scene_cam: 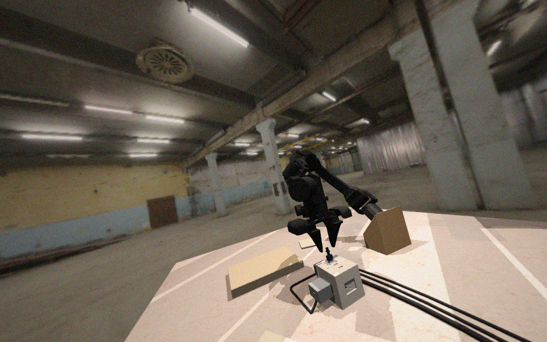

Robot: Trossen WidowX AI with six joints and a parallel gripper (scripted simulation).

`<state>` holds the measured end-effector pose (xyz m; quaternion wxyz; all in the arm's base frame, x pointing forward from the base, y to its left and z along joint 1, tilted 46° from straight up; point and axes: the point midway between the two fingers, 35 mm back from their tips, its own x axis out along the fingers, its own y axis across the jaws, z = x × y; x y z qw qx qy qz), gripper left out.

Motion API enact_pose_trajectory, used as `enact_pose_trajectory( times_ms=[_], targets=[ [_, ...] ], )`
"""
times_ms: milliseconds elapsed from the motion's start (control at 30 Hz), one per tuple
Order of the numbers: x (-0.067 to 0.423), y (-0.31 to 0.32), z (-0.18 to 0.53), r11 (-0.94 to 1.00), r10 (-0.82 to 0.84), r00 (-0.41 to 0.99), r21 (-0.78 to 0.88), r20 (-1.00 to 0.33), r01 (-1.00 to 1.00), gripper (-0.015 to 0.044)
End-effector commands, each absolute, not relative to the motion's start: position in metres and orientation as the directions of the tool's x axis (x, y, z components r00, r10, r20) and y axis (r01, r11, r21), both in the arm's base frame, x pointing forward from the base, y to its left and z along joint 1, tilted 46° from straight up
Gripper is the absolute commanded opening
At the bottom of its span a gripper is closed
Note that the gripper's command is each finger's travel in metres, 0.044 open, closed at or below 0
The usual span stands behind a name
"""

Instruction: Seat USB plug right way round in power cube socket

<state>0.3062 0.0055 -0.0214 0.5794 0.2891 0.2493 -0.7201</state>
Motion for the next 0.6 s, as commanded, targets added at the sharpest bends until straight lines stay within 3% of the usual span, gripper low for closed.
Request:
enact_pose_trajectory(
  times_ms=[0, 100, 567],
  targets=[
    [0.3065, 0.0054, -0.0213, -0.204, -0.691, -0.161, -0.023, -0.705, 0.979, 0.0072],
    [0.3065, 0.0054, -0.0213, -0.204, -0.691, -0.161, -0.023, -0.705, 0.979, 0.0000],
    [0.3065, 0.0054, -0.0213, -0.204, -0.691, -0.161, -0.023, -0.705, 0.979, 0.0000]
  ],
)
